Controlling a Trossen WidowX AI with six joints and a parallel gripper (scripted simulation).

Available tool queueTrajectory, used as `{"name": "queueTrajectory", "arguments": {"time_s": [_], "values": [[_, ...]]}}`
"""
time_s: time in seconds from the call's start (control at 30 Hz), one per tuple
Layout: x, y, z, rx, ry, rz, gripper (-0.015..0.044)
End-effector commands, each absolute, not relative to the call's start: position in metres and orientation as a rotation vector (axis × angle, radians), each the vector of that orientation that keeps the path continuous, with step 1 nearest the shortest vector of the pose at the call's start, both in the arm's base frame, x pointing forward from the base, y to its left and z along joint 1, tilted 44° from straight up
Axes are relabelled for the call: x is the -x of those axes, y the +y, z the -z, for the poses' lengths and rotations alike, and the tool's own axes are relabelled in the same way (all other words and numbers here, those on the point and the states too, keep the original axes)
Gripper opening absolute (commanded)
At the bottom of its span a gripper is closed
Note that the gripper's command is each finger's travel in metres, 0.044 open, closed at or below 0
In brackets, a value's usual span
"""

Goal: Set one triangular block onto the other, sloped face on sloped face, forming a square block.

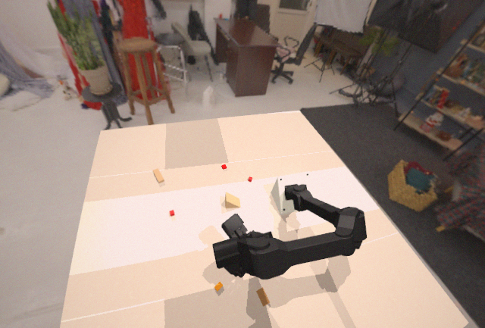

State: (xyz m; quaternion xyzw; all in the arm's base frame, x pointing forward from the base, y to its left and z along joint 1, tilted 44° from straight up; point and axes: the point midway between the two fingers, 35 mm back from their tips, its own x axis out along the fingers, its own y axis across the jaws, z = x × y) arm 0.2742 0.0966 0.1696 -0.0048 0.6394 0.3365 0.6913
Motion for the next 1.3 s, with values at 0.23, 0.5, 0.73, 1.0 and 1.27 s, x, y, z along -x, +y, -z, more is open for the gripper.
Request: {"name": "queueTrajectory", "arguments": {"time_s": [0.23, 0.5, 0.73, 1.0, 1.27], "values": [[-0.277, 0.093, -0.172, -0.365, 1.498, -0.620, 0.0000], [-0.280, 0.089, -0.176, -0.644, 1.538, -0.519, 0.0000], [-0.281, 0.086, -0.175, -0.666, 1.540, -0.507, 0.0000], [-0.282, 0.052, -0.156, -0.650, 1.537, -0.477, 0.0000], [-0.278, 0.019, -0.138, -0.638, 1.539, -0.454, 0.0000]]}}
